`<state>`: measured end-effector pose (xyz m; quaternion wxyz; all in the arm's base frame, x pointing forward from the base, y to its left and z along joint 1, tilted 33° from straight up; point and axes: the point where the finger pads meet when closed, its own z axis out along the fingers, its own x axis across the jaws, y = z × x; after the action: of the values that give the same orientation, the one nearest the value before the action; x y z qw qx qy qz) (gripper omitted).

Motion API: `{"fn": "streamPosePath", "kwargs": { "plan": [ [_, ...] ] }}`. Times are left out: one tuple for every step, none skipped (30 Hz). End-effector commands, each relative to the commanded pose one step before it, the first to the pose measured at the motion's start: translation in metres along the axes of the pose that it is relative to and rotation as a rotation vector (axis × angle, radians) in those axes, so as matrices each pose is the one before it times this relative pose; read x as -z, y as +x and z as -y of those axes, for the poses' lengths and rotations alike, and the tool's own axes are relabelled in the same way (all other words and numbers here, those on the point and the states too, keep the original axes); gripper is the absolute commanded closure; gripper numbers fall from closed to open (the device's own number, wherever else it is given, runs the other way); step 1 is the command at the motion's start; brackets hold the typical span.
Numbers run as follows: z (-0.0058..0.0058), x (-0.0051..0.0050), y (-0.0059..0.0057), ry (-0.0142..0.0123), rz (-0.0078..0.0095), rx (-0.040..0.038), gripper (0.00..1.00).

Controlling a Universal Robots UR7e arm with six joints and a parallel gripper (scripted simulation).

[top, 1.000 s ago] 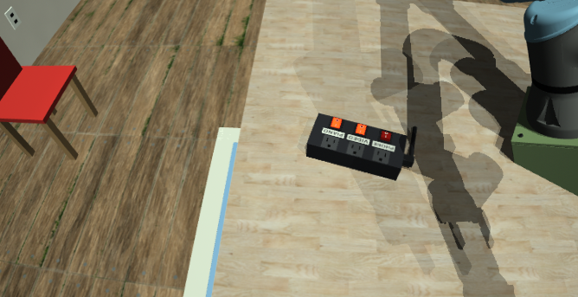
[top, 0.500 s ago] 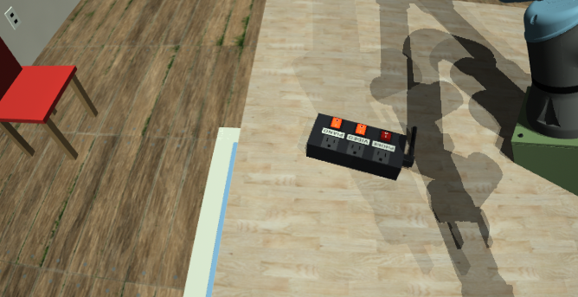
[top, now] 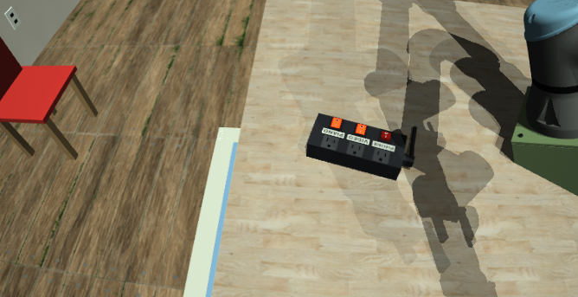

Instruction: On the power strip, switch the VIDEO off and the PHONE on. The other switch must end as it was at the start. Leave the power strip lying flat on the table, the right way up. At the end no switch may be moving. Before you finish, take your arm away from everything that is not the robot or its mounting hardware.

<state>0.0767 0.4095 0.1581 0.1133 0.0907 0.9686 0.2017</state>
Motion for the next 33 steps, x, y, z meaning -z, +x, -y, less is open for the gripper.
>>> {"fn": "streamPosePath", "kwargs": {
  "plan": [
    [0.00481,-0.00076,-0.02639,0.01040,0.02889,-0.14354,0.00],
    [0.00068,-0.00036,-0.00703,0.00255,0.00806,-0.03875,0.00],
    [0.00053,-0.00038,-0.00736,0.00248,0.00852,-0.04066,0.00],
    [0.00036,-0.00041,-0.00767,0.00238,0.00897,-0.04252,0.00],
    [0.00016,-0.00044,-0.00797,0.00225,0.00941,-0.04431,0.00],
    [-0.00007,-0.00047,-0.00824,0.00209,0.00983,-0.04603,0.00],
    [-0.00032,-0.00050,-0.00849,0.00189,0.01024,-0.04767,0.00],
    [0.00000,0.00000,0.00000,0.00000,0.00000,0.00000,0.00],
    [0.00000,0.00000,0.00000,0.00000,0.00000,0.00000,0.00],
    [-0.00059,-0.00053,-0.00872,0.00166,0.01063,-0.04923,0.00],
    [-0.00088,-0.00056,-0.00891,0.00140,0.01100,-0.05069,0.00],
    [-0.00119,-0.00059,-0.00908,0.00111,0.01134,-0.05207,0.00],
    [-0.00152,-0.00062,-0.00921,0.00079,0.01165,-0.05334,0.00],
    [-0.00186,-0.00065,-0.00931,0.00044,0.01193,-0.05452,0.00],
    [-0.00222,-0.00069,-0.00938,0.00007,0.01218,-0.05558,0.00],
    [-0.00258,-0.00072,-0.00941,-0.00033,0.01239,-0.05654,0.00],
    [-0.00295,-0.00075,-0.00941,-0.00074,0.01257,-0.05738,0.00],
    [-0.00332,-0.00078,-0.00937,-0.00117,0.01270,-0.05811,0.00],
    [-0.00369,-0.00081,-0.00930,-0.00161,0.01279,-0.05871,0.00],
    [-0.00405,-0.00084,-0.00919,-0.00205,0.01285,-0.05920,0.00],
    [-0.00441,-0.00087,-0.00905,-0.00250,0.01286,-0.05957,0.00],
    [-0.00475,-0.00090,-0.00887,-0.00295,0.01282,-0.05981,0.00],
    [-0.00508,-0.00092,-0.00867,-0.00339,0.01275,-0.05993,0.00],
    [-0.00539,-0.00095,-0.00844,-0.00383,0.01263,-0.05993,0.00],
    [0.00000,0.00000,0.00000,0.00000,0.00000,0.00000,0.00],
    [0.00000,0.00000,0.00000,0.00000,0.00000,0.00000,0.00],
    [-0.00567,-0.00097,-0.00818,-0.00425,0.01247,-0.05980,0.00],
    [-0.00594,-0.00099,-0.00790,-0.00465,0.01228,-0.05955,0.00],
    [-0.00618,-0.00101,-0.00759,-0.00504,0.01204,-0.05918,0.00],
    [-0.00639,-0.00102,-0.00727,-0.00540,0.01177,-0.05868,0.00],
    [-0.00656,-0.00104,-0.00694,-0.00573,0.01147,-0.05807,0.00],
    [-0.00671,-0.00104,-0.00659,-0.00603,0.01114,-0.05734,0.00],
    [-0.00683,-0.00105,-0.00623,-0.00629,0.01079,-0.05649,0.00]
  ]
}}
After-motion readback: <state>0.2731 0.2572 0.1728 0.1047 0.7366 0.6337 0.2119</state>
